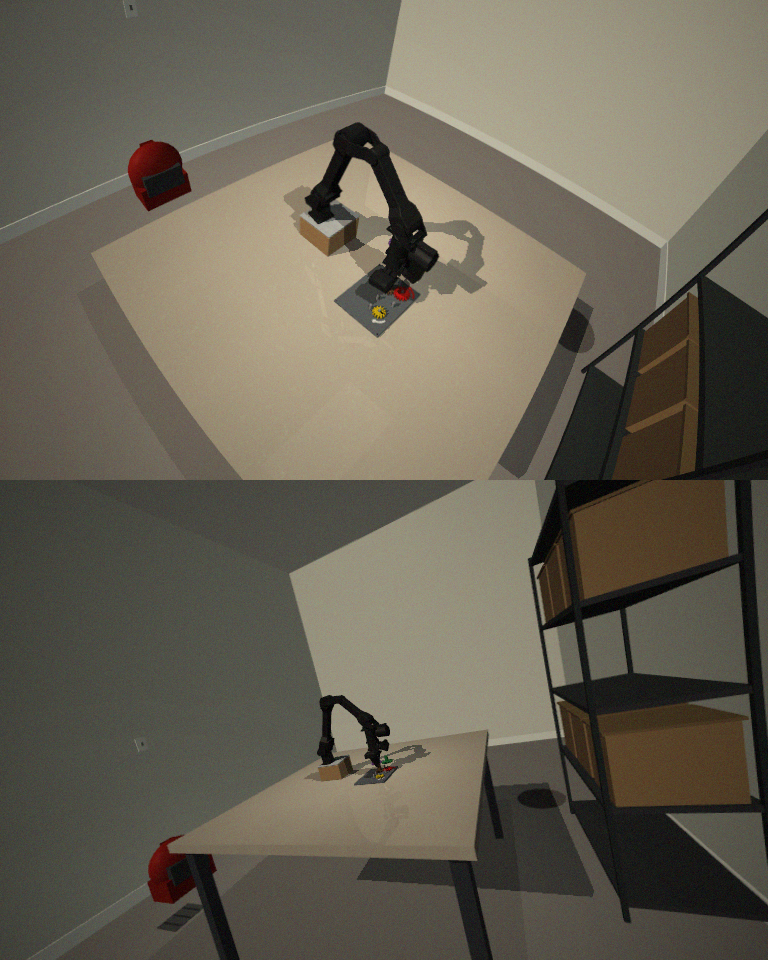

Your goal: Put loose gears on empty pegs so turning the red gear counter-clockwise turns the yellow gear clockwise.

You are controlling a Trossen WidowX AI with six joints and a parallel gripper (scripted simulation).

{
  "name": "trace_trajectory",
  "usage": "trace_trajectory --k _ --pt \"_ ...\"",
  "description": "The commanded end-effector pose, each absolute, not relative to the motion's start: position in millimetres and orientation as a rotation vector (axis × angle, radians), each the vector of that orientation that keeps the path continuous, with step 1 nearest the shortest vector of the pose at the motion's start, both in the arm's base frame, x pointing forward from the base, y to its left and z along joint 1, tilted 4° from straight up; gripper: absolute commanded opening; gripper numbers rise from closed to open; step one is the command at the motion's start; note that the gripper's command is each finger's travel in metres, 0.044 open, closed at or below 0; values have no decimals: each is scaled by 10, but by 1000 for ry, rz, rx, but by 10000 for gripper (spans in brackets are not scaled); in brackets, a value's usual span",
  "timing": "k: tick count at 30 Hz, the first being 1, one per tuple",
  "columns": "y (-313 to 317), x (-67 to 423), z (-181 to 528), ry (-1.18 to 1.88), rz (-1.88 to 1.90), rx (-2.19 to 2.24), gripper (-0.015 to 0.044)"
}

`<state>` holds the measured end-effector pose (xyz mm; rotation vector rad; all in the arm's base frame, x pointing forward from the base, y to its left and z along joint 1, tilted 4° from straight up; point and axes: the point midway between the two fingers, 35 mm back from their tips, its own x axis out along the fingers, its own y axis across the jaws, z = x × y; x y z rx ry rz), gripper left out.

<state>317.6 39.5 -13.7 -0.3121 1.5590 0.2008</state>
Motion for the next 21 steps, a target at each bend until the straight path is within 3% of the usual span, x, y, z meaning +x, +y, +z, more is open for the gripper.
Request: trace_trajectory --k 1,8,19,21 --pt "414 3223 52 1538 211 -323 140" --pt "431 3210 324 1538 212 -324 140" --pt "1842 2774 146 1348 949 -1038 429" --pt "2090 2619 128 1279 1086 -1171 440"
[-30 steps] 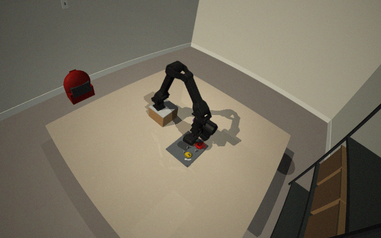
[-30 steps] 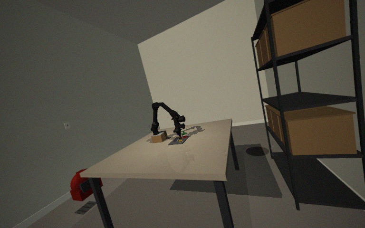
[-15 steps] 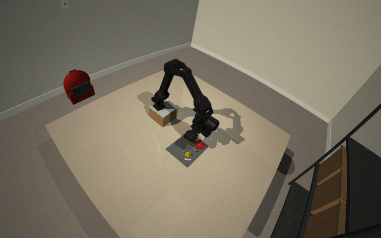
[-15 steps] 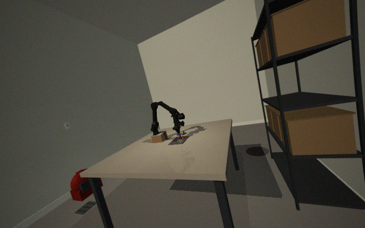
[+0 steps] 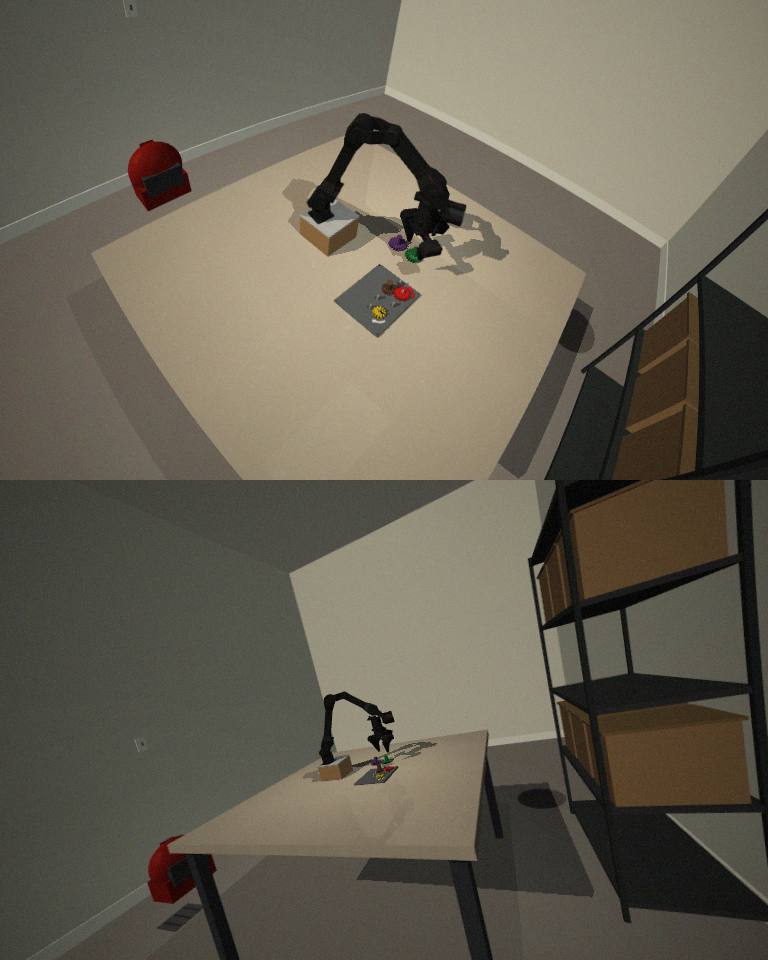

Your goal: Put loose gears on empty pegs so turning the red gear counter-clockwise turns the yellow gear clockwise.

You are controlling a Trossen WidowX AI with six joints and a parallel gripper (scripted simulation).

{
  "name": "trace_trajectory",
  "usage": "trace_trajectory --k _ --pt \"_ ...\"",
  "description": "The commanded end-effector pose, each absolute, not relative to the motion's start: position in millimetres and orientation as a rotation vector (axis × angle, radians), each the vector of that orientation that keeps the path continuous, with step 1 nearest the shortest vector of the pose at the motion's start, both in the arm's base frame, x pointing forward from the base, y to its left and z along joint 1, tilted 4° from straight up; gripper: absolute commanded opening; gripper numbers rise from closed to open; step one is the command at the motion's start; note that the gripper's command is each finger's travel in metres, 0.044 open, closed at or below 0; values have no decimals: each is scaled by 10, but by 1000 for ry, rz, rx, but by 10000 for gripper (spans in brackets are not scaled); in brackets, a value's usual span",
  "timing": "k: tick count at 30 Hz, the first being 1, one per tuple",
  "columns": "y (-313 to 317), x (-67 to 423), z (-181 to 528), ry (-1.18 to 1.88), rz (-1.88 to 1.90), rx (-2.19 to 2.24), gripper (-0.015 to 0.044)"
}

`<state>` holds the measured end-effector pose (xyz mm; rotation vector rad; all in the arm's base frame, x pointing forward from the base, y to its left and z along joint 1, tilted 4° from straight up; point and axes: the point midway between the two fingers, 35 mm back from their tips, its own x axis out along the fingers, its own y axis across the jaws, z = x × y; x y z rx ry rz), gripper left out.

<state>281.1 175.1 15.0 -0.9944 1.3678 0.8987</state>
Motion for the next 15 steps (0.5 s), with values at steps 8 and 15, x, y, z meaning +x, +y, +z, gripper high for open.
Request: trace_trajectory --k 8,15 --pt "2201 2580 104 1252 1134 -1218 440" --pt "2201 2595 -109 1252 1134 -1218 440"
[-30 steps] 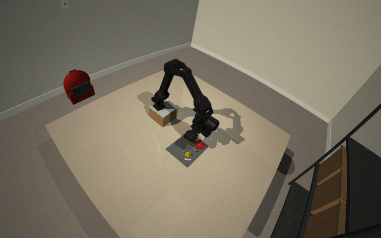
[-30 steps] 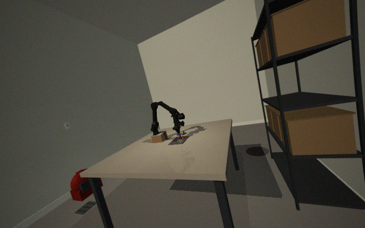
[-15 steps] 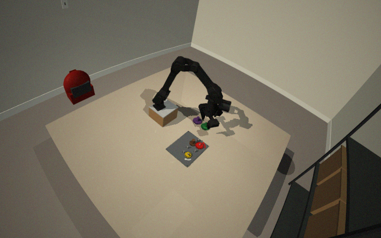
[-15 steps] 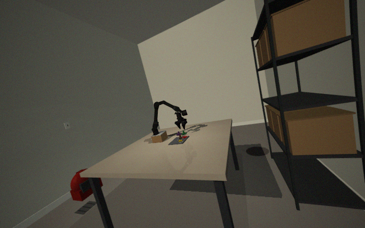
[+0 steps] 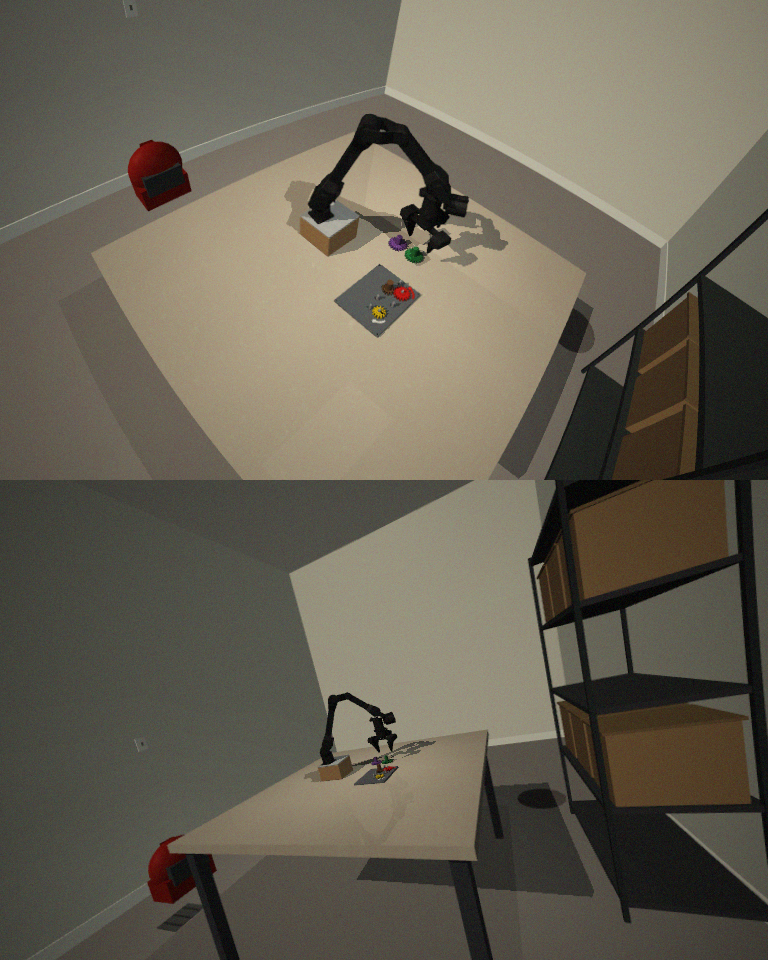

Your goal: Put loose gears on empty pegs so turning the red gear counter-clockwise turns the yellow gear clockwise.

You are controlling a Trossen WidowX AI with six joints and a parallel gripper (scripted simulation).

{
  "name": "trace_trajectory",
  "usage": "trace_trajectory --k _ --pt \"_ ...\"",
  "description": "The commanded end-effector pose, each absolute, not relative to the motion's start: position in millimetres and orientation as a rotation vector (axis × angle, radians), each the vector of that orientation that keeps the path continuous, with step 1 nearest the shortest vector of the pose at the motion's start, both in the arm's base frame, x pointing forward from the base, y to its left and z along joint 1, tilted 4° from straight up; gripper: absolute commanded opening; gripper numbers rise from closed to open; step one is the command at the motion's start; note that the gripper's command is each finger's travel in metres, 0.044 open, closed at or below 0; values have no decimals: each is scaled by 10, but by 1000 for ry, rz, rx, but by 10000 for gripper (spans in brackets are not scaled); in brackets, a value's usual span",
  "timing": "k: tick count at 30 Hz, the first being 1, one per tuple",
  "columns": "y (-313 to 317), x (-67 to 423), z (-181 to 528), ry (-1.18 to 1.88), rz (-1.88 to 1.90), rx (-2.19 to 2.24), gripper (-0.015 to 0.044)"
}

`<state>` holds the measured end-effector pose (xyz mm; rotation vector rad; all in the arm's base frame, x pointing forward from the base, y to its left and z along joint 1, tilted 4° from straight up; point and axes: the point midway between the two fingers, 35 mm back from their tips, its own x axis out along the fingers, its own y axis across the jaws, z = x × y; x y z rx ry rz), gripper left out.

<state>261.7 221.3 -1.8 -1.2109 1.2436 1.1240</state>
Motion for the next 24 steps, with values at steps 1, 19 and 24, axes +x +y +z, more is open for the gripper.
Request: trace_trajectory --k 1,19,24 --pt "2201 2595 -109 1252 1134 -1218 440" --pt "2183 2593 -371 1252 1134 -1218 440" --pt "2182 2593 -381 1252 1134 -1218 440"
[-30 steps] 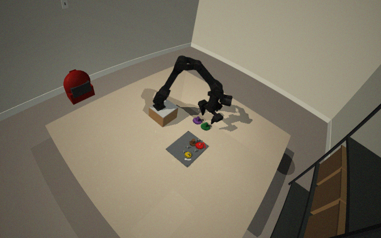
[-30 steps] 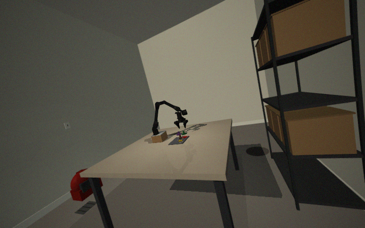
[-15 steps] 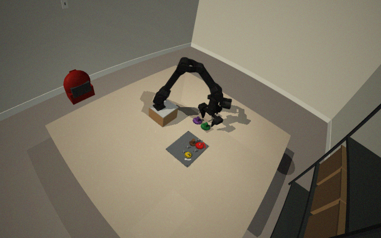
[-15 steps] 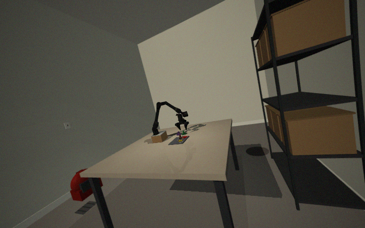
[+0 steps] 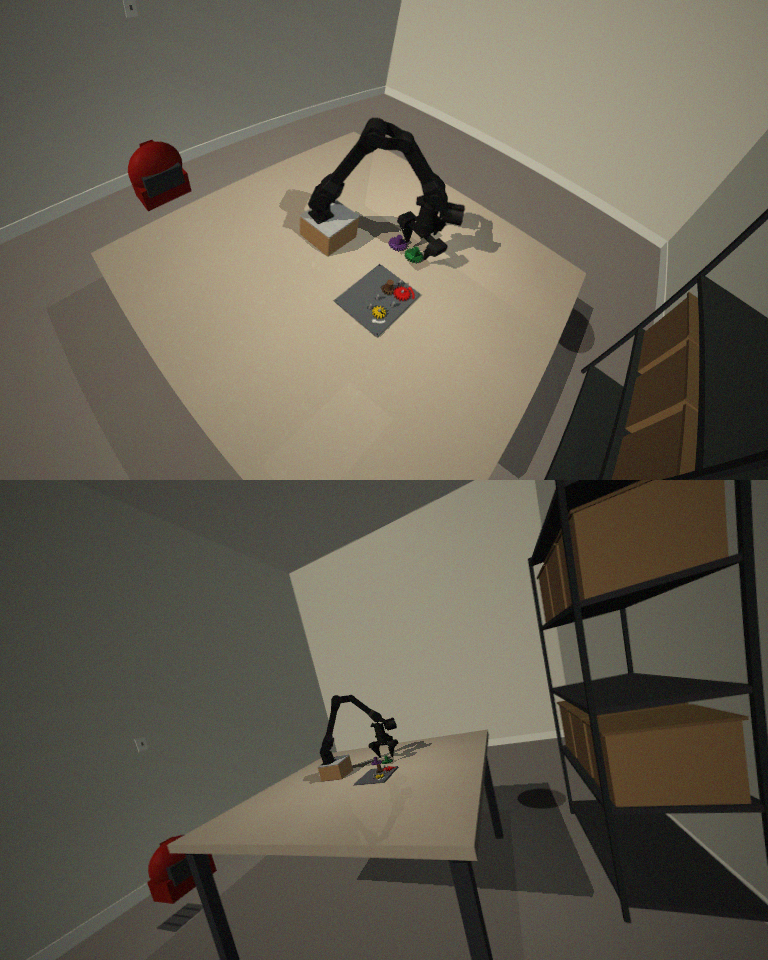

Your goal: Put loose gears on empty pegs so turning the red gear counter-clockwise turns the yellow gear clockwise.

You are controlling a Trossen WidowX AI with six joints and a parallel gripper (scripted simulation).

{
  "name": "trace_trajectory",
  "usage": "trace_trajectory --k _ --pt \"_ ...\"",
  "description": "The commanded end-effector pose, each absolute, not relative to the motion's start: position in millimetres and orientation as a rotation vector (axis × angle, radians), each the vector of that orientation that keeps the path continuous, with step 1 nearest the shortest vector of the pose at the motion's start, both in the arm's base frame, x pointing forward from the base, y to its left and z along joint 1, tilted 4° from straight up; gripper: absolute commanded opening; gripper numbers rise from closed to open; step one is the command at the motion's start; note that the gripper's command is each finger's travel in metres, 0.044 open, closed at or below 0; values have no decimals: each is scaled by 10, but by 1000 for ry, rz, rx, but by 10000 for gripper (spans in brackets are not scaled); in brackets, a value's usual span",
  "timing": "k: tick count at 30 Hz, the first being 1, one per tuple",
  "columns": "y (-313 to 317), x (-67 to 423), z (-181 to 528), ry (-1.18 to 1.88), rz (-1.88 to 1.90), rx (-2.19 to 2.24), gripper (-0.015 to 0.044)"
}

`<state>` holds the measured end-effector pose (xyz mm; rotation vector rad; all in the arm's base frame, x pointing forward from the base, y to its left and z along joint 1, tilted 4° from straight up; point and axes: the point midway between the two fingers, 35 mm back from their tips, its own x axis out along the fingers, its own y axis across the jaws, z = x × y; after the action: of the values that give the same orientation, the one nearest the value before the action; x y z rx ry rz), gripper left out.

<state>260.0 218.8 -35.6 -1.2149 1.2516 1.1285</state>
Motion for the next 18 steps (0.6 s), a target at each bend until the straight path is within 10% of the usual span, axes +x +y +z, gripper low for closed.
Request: trace_trajectory --k 1,18 --pt "2182 2593 -381 1252 1134 -1218 440" --pt "2182 2593 -381 1252 1134 -1218 52"
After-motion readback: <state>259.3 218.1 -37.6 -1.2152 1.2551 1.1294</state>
